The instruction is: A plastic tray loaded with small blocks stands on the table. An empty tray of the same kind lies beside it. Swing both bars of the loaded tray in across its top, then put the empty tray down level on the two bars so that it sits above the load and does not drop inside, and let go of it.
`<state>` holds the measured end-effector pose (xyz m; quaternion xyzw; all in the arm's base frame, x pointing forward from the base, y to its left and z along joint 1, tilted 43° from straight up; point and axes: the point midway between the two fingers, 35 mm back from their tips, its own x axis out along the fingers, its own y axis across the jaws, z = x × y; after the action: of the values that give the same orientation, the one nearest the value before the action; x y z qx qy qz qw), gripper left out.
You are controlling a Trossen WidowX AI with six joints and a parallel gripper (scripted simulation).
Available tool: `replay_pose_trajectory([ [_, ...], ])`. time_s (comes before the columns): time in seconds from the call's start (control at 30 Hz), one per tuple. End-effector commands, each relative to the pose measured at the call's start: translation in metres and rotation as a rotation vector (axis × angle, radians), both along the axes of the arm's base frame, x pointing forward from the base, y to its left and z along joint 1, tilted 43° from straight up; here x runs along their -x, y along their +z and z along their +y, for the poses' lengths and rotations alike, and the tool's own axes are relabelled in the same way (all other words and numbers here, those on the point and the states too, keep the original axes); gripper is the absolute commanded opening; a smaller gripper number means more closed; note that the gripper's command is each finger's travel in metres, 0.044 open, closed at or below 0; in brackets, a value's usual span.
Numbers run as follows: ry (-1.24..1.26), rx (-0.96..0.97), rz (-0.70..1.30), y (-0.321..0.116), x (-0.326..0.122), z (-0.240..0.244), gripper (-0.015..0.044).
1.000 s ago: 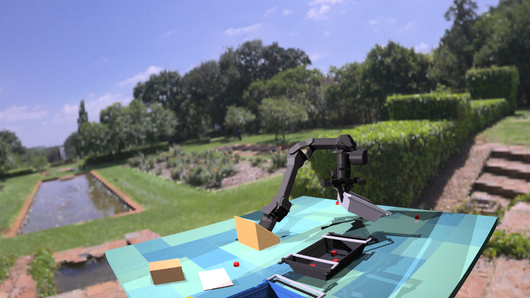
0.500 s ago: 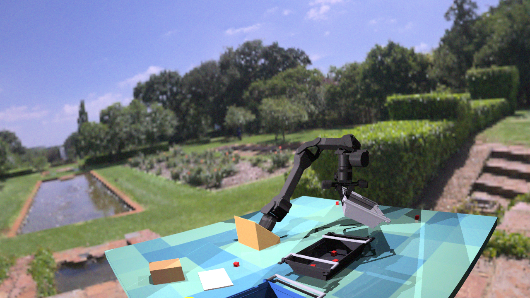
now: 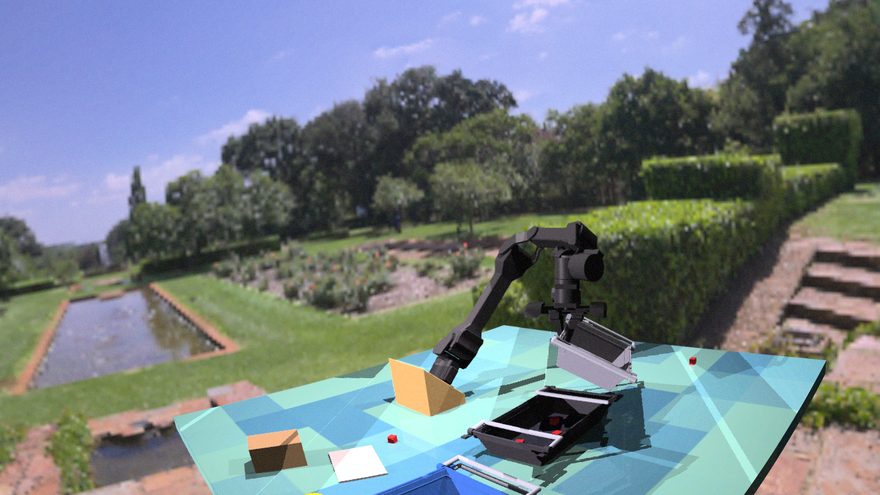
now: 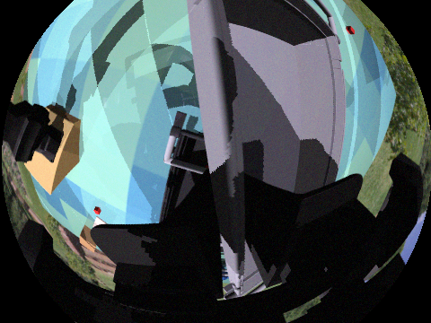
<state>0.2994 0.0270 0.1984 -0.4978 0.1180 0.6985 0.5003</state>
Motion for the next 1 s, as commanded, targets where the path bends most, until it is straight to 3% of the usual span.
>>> replay_pose_trajectory([
  [0.0, -0.052, -0.011, -0.003, -0.004, -0.010, -0.021, 0.0000],
  [0.97, -0.266, -0.100, 0.135, -0.078, -0.024, -0.130, 0.0000],
])
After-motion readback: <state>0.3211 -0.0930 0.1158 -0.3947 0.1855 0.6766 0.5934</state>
